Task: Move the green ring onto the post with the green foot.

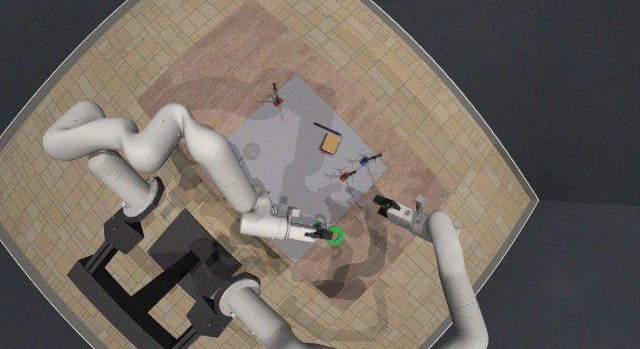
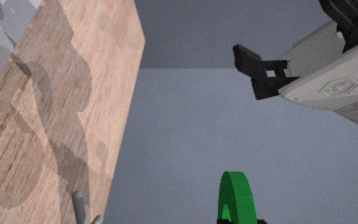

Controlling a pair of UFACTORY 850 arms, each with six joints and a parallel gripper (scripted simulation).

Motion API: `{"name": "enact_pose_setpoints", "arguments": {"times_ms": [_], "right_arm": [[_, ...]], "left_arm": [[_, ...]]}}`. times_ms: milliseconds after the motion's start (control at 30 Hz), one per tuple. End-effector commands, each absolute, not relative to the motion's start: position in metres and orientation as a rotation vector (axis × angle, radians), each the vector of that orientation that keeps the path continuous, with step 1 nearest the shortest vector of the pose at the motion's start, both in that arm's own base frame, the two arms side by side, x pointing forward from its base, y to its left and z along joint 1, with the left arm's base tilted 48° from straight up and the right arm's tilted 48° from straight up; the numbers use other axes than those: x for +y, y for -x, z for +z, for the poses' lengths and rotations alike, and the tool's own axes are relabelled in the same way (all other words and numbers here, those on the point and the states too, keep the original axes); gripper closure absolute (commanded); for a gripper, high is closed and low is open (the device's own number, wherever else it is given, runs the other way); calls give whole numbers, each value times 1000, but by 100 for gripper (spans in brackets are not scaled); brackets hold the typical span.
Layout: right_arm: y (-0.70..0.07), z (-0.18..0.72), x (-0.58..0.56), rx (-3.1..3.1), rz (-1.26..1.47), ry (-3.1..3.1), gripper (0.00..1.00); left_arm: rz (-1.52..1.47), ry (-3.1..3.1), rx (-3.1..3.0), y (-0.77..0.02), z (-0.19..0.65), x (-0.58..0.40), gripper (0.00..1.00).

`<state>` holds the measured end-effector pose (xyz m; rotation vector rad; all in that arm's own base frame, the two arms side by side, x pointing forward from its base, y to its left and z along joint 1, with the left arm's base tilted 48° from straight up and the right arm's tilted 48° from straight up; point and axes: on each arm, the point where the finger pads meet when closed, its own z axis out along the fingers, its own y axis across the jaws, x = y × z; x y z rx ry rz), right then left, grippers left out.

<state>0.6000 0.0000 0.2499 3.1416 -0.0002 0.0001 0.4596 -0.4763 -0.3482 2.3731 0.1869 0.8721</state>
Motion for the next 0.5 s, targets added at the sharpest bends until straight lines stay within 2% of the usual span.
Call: {"name": "enact_pose_setpoints", "arguments": {"times_ms": [0, 467], "right_arm": [[-600, 251, 0, 1, 2, -3142, 0], [-600, 251, 0, 1, 2, -3142, 0]], "left_arm": [[873, -2371, 186, -460, -350, -474, 100], [872, -2371, 186, -461, -356, -465, 100]]}}
